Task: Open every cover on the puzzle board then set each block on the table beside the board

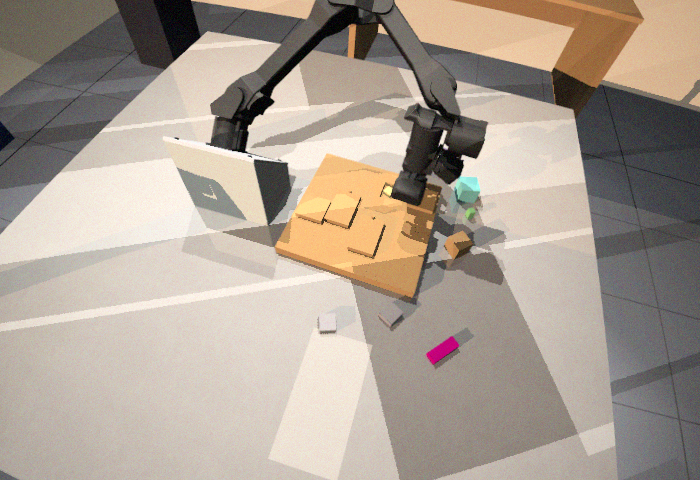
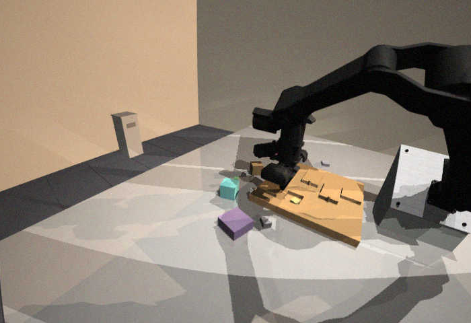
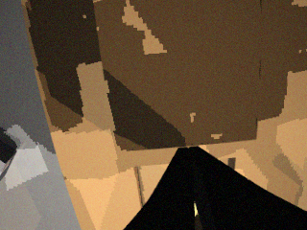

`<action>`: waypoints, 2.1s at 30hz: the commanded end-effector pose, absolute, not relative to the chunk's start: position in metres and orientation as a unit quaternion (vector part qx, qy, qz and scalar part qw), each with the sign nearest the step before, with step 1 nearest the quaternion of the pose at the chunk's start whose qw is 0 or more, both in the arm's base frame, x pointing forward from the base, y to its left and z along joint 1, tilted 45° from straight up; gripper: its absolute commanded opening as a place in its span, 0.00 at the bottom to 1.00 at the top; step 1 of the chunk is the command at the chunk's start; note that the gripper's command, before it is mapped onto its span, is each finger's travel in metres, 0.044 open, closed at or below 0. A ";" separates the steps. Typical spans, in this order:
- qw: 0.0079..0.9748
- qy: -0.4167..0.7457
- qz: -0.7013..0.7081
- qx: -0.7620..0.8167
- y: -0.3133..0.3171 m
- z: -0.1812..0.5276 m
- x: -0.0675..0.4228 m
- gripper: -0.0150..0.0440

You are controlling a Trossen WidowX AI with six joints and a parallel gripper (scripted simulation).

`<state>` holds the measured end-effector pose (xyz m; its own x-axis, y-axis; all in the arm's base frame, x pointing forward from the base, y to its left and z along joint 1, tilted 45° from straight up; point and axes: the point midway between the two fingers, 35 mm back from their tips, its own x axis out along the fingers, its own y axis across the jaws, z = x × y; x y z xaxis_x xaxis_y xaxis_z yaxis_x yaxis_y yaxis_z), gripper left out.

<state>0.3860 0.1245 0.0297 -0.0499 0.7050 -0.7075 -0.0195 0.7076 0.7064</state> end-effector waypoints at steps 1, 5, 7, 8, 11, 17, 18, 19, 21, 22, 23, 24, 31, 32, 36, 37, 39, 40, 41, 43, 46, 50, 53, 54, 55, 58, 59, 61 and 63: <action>0.642 0.664 0.285 0.256 0.119 0.035 0.389 0.25; 0.642 0.664 0.285 0.255 0.116 0.039 0.390 0.25; 0.642 0.664 0.285 0.255 0.114 0.040 0.391 0.25; 0.642 0.664 0.285 0.255 0.113 0.041 0.391 0.25; 0.642 0.664 0.284 0.255 0.110 0.044 0.392 0.25; 0.642 0.664 0.284 0.255 0.105 0.049 0.393 0.25; 0.642 0.664 0.284 0.255 0.104 0.050 0.393 0.25; 0.642 0.664 0.284 0.255 0.103 0.051 0.393 0.25; 0.642 0.664 0.284 0.255 0.101 0.053 0.393 0.25; 0.642 0.664 0.284 0.255 0.100 0.054 0.394 0.25; 0.642 0.664 0.284 0.255 0.099 0.055 0.394 0.25; 0.642 0.664 0.284 0.255 0.098 0.055 0.394 0.25; 0.641 0.666 0.282 0.257 0.088 0.050 0.378 0.25; 0.641 0.666 0.281 0.257 0.085 0.049 0.373 0.25; 0.642 0.667 0.280 0.256 0.072 0.045 0.355 0.25; 0.642 0.667 0.279 0.255 0.070 0.044 0.350 0.25; 0.642 0.667 0.279 0.255 0.064 0.042 0.340 0.25; 0.642 0.667 0.278 0.255 0.062 0.041 0.335 0.25; 0.642 0.667 0.278 0.254 0.059 0.040 0.330 0.25; 0.642 0.668 0.278 0.254 0.054 0.038 0.319 0.25; 0.642 0.668 0.278 0.254 0.048 0.035 0.303 0.25; 0.642 0.668 0.278 0.254 0.041 0.031 0.281 0.25; 0.642 0.668 0.278 0.254 0.038 0.028 0.265 0.25; 0.641 0.668 0.278 0.254 0.037 0.027 0.259 0.25; 0.641 0.668 0.279 0.254 0.036 0.025 0.253 0.25; 0.641 0.668 0.280 0.254 0.033 0.022 0.236 0.25; 0.640 0.668 0.280 0.255 0.033 0.021 0.230 0.25; 0.640 0.668 0.281 0.255 0.032 0.019 0.218 0.25; 0.640 0.668 0.282 0.255 0.032 0.017 0.207 0.25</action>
